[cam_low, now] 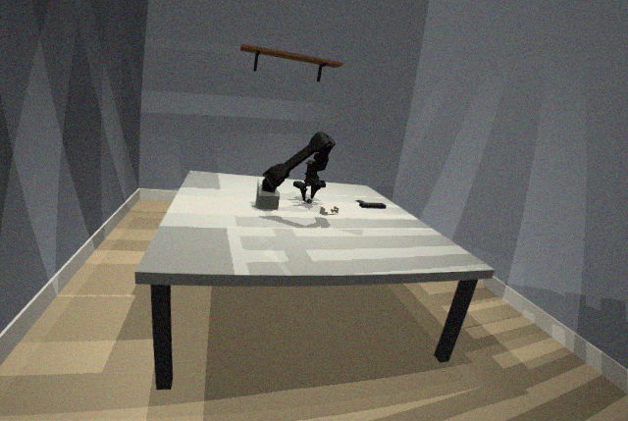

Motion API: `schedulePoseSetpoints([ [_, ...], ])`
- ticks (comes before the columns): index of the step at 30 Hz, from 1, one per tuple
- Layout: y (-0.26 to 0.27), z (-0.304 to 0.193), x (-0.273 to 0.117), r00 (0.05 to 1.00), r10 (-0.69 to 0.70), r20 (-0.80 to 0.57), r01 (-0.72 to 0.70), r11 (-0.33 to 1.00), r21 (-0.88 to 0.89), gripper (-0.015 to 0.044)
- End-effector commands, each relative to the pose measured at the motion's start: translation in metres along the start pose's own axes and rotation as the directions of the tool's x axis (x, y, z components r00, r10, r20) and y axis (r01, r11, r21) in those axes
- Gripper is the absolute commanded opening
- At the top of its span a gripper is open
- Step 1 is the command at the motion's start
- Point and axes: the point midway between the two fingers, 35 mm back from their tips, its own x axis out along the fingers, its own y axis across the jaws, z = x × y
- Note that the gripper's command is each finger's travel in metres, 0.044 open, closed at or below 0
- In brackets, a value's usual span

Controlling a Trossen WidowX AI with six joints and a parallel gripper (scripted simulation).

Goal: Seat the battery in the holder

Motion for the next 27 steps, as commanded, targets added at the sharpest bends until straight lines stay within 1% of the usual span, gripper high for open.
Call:
schedulePoseSetpoints([
  [1, -0.001, 0.000, 0.008, 1.000, -0.002, 0.004, 0.002, 1.000, -0.004, 0.0248],
  [6, -0.002, 0.001, 0.014, 1.000, -0.003, 0.005, 0.003, 1.000, -0.004, 0.0248],
  [12, -0.002, 0.001, 0.014, 1.000, -0.003, 0.005, 0.003, 1.000, -0.004, 0.0090],
  [21, -0.001, 0.001, 0.012, 1.000, -0.003, 0.005, 0.003, 1.000, -0.004, 0.0086],
  [27, -0.001, 0.000, -0.035, 1.000, -0.002, 0.002, 0.002, 1.000, -0.004, 0.0086],
])
